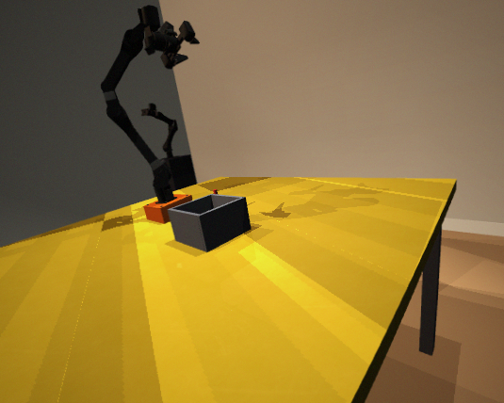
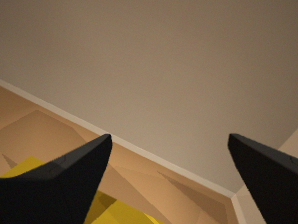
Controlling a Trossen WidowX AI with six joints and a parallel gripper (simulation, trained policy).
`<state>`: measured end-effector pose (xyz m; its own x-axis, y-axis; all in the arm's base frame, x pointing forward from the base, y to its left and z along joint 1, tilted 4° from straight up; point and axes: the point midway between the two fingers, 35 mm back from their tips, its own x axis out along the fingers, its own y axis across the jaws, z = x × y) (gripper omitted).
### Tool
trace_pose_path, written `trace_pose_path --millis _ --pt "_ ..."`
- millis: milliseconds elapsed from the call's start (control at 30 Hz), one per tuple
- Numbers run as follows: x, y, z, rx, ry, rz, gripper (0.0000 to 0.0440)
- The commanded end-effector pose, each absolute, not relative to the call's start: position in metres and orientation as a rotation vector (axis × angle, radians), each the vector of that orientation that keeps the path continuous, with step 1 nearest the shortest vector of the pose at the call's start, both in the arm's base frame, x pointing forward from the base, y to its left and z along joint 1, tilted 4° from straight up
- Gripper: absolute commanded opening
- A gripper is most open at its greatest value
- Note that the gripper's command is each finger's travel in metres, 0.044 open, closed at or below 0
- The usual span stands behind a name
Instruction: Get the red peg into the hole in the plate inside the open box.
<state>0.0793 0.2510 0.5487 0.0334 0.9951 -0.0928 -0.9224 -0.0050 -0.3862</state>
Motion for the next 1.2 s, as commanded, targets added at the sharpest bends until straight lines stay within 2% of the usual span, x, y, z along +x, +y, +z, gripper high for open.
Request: trace_pose_path --millis 0,67,600,1167 --pt "0.085 0.251 0.547 -0.392 -0.229 1.504 0.042" --pt "0.097 0.251 0.542 -0.398 -0.207 1.448 0.044" --pt "0.179 0.254 0.441 -0.29 0.279 1.147 0.044" --pt "0.225 0.23 0.322 -0.121 0.756 0.788 0.044"
